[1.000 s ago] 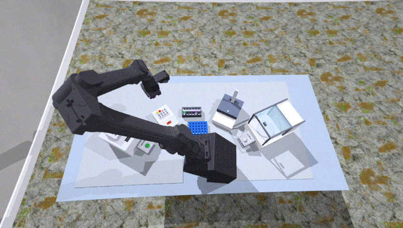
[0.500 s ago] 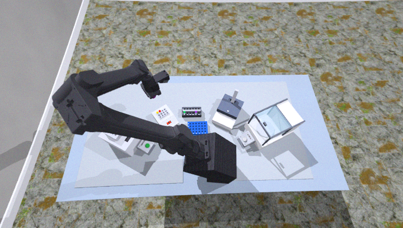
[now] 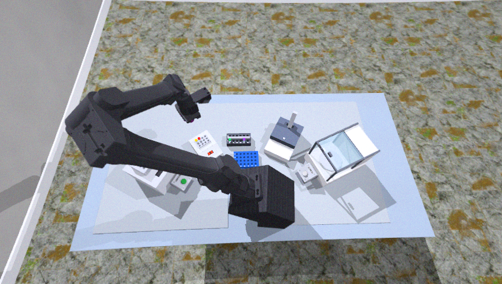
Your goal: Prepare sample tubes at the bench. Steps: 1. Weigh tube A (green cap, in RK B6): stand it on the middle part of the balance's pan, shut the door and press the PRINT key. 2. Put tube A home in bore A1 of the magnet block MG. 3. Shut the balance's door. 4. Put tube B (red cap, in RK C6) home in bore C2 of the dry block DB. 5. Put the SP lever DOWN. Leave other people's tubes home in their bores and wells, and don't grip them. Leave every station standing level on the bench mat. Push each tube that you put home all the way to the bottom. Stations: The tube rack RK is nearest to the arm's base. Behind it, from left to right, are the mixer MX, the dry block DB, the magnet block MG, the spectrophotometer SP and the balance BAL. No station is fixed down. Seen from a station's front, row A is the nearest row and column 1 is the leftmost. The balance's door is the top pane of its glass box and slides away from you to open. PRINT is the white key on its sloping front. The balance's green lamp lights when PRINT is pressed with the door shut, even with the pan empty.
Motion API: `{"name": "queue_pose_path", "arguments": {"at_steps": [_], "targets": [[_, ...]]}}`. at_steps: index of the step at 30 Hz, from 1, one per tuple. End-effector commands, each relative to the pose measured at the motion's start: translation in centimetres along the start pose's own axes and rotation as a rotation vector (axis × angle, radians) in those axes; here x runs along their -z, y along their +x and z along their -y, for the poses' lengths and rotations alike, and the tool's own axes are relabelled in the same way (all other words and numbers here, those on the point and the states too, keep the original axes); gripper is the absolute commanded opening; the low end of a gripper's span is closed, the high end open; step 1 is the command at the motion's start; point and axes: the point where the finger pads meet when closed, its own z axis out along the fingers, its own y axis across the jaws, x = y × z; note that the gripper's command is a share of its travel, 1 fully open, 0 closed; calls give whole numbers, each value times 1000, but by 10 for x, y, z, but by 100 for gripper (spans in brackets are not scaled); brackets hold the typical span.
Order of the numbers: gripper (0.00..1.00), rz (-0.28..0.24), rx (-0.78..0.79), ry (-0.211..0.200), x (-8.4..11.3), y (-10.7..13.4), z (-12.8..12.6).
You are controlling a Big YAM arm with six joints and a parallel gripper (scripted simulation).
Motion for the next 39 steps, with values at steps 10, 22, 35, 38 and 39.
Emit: {"name": "queue_pose_path", "arguments": {"at_steps": [10, 22, 35, 38, 39], "targets": [[0, 5, 41, -10, 0, -56, 17], [0, 12, 136, -20, 5, -135, 36], [0, 9, 216, -10, 6, -221, 73], [0, 10, 237, -9, 6, -245, 83], [0, 11, 237, -9, 6, -253, 86]]}}
